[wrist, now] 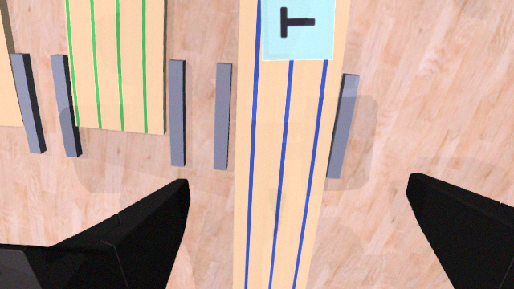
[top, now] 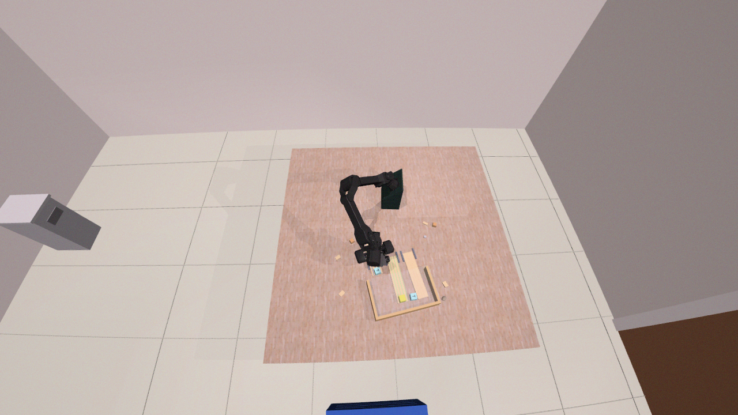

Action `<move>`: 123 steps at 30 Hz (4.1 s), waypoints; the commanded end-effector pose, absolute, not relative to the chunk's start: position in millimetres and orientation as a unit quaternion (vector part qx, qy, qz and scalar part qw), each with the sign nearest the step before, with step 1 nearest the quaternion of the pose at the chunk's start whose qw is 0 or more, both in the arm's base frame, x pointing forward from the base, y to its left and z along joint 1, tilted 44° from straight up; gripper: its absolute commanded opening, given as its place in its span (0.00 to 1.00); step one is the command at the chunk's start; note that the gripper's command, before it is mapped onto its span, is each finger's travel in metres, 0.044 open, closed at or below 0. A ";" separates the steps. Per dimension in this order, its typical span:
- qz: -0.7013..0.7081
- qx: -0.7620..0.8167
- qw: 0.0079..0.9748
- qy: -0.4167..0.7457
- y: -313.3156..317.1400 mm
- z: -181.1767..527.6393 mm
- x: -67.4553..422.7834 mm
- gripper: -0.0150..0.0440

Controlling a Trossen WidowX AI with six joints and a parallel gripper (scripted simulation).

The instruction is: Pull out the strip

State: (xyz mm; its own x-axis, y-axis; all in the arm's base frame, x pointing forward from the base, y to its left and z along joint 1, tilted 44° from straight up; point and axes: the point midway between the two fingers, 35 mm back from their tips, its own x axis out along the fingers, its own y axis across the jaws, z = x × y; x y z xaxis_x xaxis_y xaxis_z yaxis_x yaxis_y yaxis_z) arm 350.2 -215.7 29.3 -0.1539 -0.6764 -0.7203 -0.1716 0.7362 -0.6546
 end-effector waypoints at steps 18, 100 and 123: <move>-0.219 -0.291 0.582 0.727 -216.6 16.5 409.4 0.78; -0.218 -0.291 0.580 0.729 -186.2 -1.5 329.3 0.25; -0.217 -0.291 0.580 0.730 -156.3 -6.3 268.3 0.25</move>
State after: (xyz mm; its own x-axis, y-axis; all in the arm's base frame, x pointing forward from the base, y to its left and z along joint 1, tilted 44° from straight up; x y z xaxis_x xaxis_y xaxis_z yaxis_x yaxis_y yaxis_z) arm 267.8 -161.9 -12.2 -0.1655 -0.6733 -0.7206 -0.1772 0.7391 -0.6499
